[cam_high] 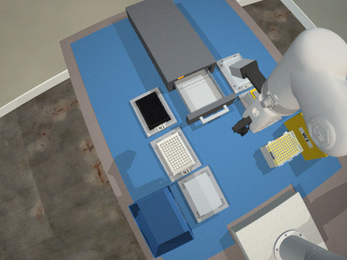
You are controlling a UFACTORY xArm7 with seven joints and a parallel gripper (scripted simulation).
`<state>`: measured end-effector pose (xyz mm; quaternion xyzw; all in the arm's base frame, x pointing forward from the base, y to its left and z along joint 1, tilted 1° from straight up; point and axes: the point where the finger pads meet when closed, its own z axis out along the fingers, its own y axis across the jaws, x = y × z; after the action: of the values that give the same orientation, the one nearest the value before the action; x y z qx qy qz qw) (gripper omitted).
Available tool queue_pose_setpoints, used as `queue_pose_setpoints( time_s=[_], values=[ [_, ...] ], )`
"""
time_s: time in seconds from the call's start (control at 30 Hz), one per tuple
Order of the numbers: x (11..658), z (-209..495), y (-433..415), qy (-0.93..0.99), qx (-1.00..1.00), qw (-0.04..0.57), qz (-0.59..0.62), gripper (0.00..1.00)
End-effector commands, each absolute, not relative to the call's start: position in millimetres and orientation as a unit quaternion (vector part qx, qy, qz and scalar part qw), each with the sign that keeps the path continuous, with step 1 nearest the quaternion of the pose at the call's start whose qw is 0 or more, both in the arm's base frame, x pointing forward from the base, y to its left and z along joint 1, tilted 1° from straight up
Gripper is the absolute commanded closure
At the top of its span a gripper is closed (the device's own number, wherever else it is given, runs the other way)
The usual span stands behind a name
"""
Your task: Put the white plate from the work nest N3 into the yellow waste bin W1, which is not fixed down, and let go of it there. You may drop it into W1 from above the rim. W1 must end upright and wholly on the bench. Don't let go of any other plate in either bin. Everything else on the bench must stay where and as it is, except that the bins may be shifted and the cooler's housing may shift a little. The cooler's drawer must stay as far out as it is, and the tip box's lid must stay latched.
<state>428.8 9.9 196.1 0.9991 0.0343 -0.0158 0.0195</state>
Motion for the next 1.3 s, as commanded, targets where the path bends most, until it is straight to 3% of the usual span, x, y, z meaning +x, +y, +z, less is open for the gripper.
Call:
queue_pose_setpoints(
  time_s=[0.0,0.43,1.27],
  values=[
    [432,194,16,0.024,1.000,-0.012,0.005,0.00],
    [432,194,16,0.024,1.000,-0.012,0.005,0.00],
    [450,150,110,0.043,0.999,-0.012,0.005,0.00]
  ],
)
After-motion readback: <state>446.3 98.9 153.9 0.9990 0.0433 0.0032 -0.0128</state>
